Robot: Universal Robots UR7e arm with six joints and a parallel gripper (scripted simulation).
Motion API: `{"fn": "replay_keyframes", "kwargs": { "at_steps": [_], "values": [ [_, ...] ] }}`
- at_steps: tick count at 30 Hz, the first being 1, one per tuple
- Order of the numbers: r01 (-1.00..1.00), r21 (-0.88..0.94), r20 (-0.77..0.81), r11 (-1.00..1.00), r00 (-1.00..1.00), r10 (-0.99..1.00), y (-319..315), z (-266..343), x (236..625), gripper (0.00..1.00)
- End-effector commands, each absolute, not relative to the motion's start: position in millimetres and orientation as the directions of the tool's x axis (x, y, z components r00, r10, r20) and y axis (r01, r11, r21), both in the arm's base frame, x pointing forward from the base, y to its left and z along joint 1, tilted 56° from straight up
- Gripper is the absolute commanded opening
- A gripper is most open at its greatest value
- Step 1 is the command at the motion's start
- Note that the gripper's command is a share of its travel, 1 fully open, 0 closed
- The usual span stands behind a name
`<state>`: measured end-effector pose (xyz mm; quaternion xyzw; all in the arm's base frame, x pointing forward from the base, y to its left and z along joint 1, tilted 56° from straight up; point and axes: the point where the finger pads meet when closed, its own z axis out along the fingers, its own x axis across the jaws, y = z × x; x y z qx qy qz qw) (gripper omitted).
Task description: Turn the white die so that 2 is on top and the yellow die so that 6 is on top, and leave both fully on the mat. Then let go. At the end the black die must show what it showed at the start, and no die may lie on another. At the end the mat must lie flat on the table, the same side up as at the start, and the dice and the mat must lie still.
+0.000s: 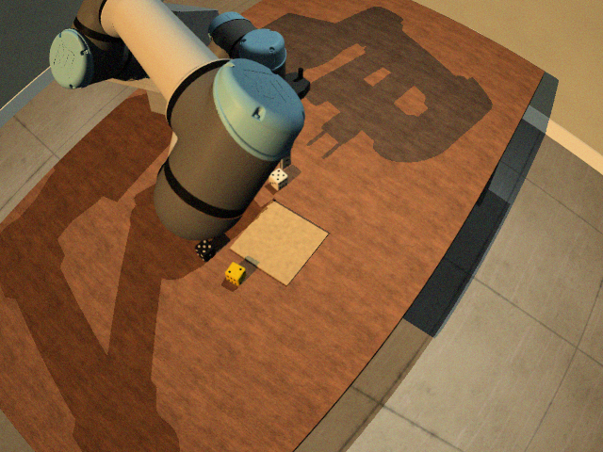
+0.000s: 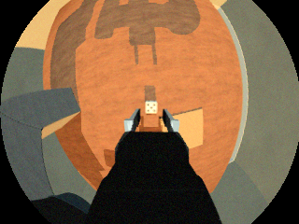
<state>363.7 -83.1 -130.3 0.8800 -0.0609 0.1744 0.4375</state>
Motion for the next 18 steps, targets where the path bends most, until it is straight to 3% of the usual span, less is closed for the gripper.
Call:
{"fn": "replay_keyframes", "kwargs": {
  "at_steps": [1,18],
  "values": [
    [-0.26,0.749,0.361,-0.61,0.932,0.046,-86.3,-132.6,364.9,0.87],
    [-0.26,0.749,0.361,-0.61,0.932,0.046,-103.6,-145.1,370.5,0.87]
  ]
}}
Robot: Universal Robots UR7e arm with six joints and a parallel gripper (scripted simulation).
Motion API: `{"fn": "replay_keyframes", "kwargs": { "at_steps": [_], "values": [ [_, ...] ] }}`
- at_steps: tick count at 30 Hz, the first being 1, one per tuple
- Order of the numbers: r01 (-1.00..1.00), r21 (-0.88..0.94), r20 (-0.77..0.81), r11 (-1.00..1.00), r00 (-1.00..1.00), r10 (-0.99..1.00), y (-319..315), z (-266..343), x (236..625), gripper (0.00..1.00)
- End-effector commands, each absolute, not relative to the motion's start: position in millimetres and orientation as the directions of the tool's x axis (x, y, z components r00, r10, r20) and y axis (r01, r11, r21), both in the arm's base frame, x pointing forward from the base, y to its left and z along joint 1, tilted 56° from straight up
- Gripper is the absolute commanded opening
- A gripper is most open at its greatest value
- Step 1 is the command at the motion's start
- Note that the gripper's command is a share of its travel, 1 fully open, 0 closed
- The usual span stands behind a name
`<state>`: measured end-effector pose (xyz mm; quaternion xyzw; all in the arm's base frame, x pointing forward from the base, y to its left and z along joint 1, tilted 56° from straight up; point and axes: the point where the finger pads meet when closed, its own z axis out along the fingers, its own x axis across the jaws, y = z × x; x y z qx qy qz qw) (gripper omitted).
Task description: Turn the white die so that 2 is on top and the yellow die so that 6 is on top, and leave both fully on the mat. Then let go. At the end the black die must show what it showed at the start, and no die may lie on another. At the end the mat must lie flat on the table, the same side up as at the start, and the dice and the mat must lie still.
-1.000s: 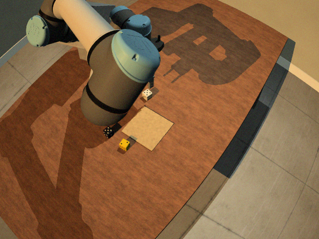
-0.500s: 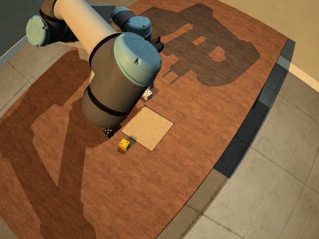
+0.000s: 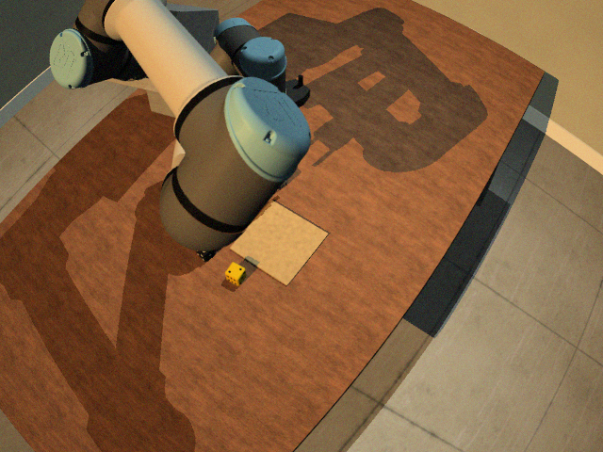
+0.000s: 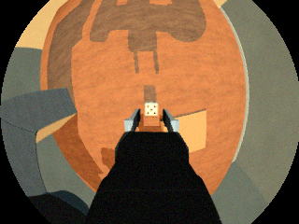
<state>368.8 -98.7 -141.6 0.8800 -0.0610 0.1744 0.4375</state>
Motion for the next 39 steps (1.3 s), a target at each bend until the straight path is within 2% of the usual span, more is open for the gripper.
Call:
{"fn": "replay_keyframes", "kwargs": {
  "at_steps": [1,39],
  "values": [
    [-0.26,0.749,0.361,-0.61,0.932,0.046,-104.8,-146.0,370.9,0.87],
    [-0.26,0.749,0.361,-0.61,0.932,0.046,-120.3,-157.2,375.9,0.87]
  ]
}}
